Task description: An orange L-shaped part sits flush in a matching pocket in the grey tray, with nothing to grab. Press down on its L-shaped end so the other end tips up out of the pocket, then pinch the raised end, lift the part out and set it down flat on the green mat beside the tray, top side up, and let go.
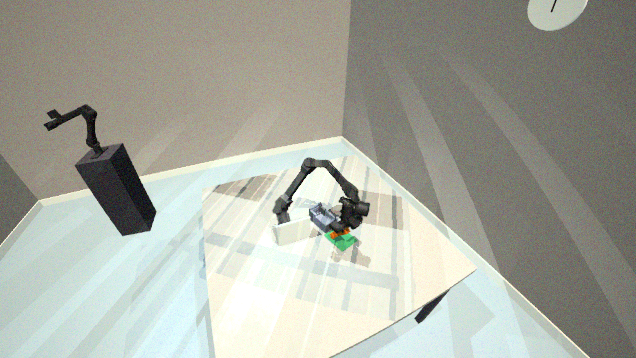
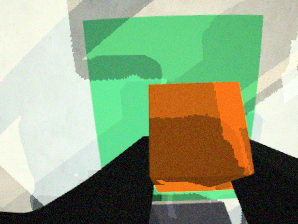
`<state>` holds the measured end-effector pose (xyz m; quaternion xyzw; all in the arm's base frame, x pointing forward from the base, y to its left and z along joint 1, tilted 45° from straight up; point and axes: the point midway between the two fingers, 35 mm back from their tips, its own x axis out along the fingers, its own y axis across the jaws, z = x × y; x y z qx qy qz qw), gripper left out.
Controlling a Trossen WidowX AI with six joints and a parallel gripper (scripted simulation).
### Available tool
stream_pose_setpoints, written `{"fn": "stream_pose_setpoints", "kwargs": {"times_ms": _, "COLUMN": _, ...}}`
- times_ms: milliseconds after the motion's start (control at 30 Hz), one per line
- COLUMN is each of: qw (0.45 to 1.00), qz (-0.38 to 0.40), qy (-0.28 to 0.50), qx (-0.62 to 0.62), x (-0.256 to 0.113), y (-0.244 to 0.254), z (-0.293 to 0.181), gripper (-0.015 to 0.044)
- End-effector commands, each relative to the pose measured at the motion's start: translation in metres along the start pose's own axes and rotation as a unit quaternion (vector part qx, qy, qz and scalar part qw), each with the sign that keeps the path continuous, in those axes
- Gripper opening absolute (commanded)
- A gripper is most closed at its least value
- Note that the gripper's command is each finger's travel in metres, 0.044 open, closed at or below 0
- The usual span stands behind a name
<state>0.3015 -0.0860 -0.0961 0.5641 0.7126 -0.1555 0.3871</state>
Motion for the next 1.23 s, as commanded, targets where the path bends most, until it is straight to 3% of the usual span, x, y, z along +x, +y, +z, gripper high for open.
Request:
{"fn": "stream_pose_setpoints", "kwargs": {"times_ms": 0, "qw": 1.0, "qz": 0.0, "qy": 0.0, "qx": 0.0, "x": 0.0, "y": 0.0, "z": 0.0, "gripper": 0.0236}}
{"fn": "stream_pose_setpoints", "kwargs": {"times_ms": 100, "qw": 1.0, "qz": 0.0, "qy": 0.0, "qx": 0.0, "x": -0.007, "y": 0.001, "z": 0.001, "gripper": 0.0315}}
{"fn": "stream_pose_setpoints", "kwargs": {"times_ms": 233, "qw": 1.0, "qz": 0.0, "qy": -0.001, "qx": 0.001, "x": -0.045, "y": 0.002, "z": 0.003, "gripper": 0.04}}
{"fn": "stream_pose_setpoints", "kwargs": {"times_ms": 367, "qw": 1.0, "qz": 0.0, "qy": -0.001, "qx": 0.002, "x": -0.086, "y": 0.0, "z": 0.0, "gripper": 0.04}}
{"fn": "stream_pose_setpoints", "kwargs": {"times_ms": 1200, "qw": 1.0, "qz": 0.005, "qy": -0.004, "qx": 0.005, "x": -0.08, "y": 0.0, "z": 0.002, "gripper": 0.04}}
